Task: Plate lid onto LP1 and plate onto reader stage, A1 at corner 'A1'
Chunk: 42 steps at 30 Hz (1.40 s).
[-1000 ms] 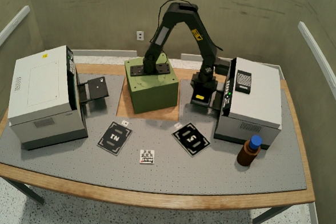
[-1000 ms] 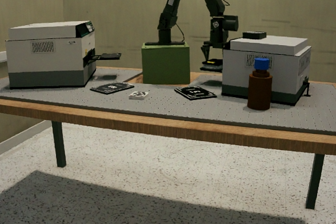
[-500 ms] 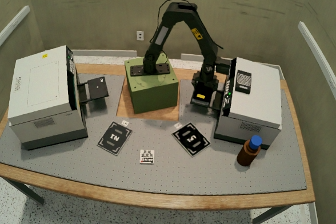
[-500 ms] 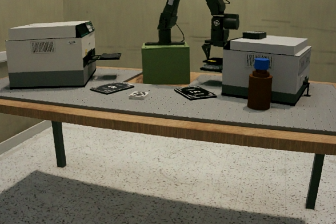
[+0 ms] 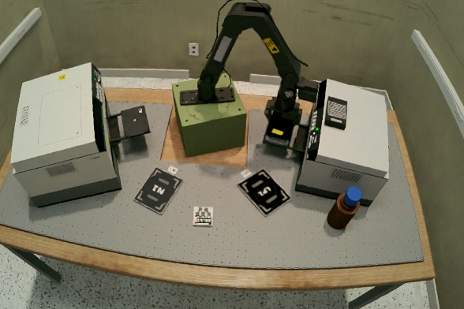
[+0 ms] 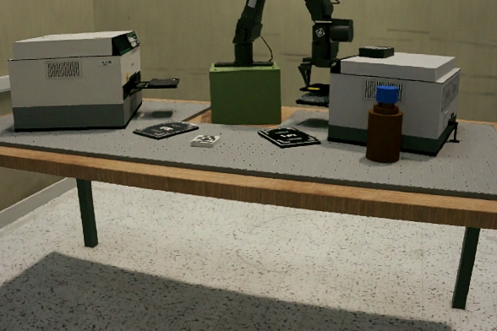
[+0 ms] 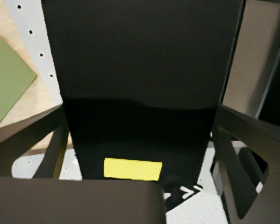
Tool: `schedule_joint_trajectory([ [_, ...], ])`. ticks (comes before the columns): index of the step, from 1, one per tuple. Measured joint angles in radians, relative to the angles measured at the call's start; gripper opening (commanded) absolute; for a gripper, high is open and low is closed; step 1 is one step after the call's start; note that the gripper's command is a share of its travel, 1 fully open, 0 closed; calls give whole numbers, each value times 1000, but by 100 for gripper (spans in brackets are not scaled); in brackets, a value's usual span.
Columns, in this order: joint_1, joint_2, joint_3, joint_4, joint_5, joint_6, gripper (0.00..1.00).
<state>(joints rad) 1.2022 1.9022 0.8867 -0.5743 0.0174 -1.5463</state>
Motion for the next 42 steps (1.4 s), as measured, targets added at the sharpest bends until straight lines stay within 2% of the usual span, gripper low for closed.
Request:
schedule_joint_trajectory([
  [42, 1, -35, 18, -55, 0, 0, 85],
])
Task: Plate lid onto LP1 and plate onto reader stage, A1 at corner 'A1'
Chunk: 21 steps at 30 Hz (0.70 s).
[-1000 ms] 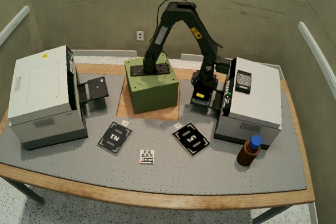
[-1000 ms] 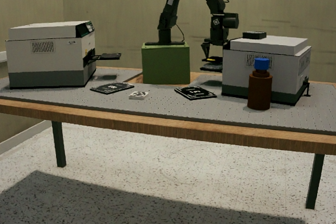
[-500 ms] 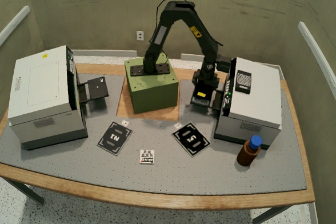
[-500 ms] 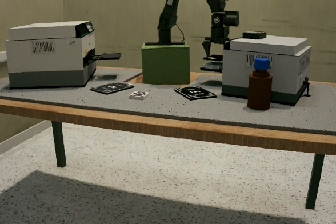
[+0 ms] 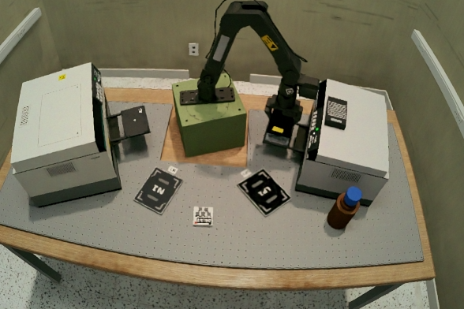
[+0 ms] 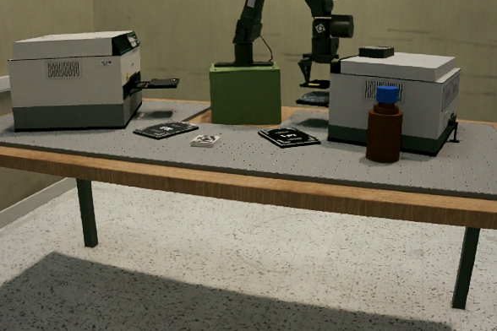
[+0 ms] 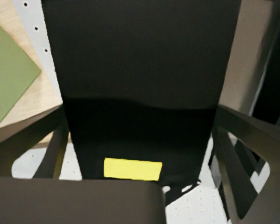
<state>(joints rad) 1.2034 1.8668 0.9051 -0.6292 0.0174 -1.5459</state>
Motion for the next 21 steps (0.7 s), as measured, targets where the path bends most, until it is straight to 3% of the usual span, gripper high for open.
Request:
schedule_joint_trajectory([
  [21, 0, -55, 40, -102, 0, 2, 85],
])
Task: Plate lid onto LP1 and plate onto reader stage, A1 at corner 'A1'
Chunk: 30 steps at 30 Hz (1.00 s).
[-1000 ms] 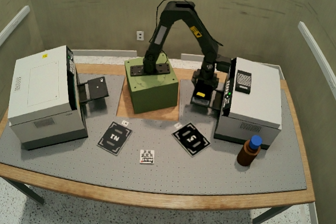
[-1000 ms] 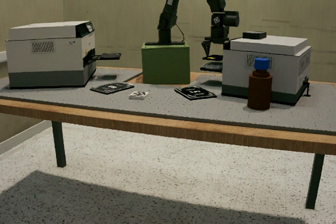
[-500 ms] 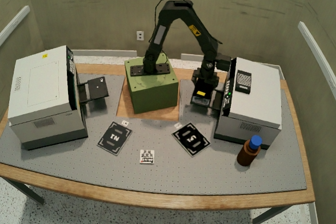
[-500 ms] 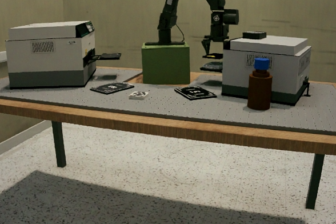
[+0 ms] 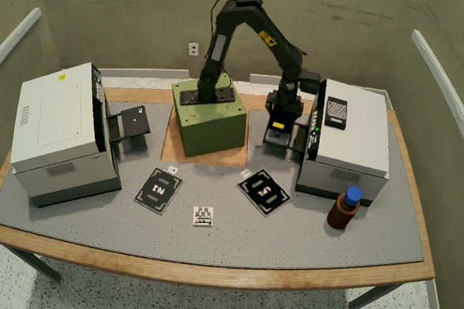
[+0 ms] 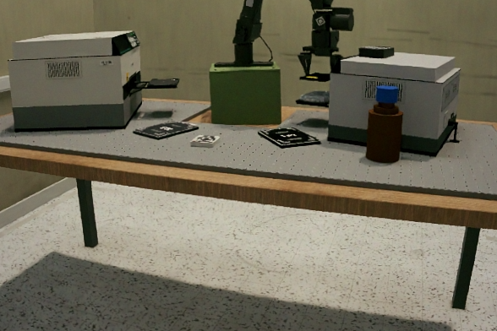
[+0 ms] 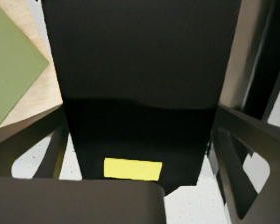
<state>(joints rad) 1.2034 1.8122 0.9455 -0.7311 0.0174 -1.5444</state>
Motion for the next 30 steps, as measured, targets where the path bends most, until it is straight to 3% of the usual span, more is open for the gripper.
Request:
schedule_joint_trajectory([
  [30, 2, -72, 78, -144, 0, 2, 85],
])
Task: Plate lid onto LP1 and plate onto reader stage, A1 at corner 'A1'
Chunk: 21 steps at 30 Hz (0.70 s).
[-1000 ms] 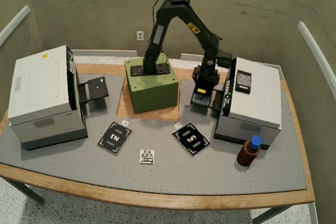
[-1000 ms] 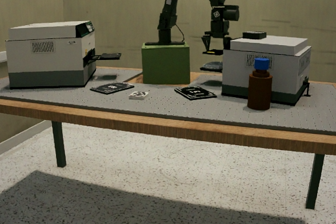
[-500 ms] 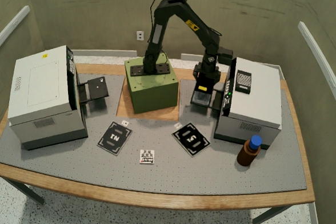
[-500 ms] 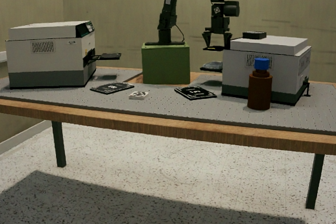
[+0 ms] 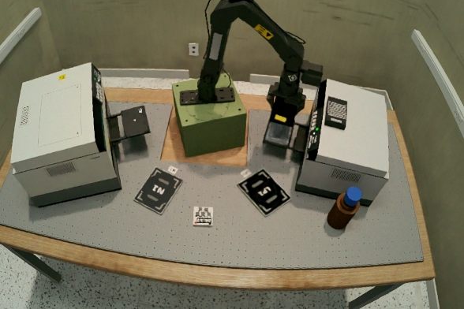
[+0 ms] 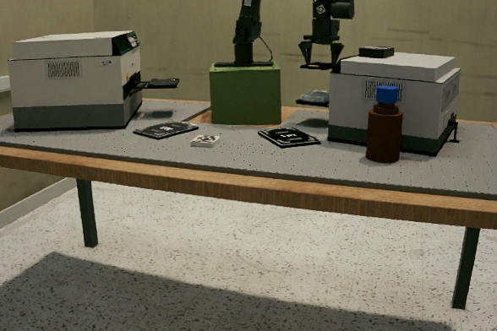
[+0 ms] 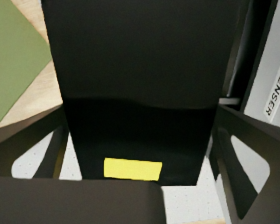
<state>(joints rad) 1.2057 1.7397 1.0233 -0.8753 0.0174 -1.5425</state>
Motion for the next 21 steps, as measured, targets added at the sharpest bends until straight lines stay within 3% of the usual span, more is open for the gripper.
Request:
schedule_joint_trajectory([
  [10, -3, -4, 6, -20, 0, -8, 85],
  [21, -75, 24, 16, -2, 10, 20, 85],
])
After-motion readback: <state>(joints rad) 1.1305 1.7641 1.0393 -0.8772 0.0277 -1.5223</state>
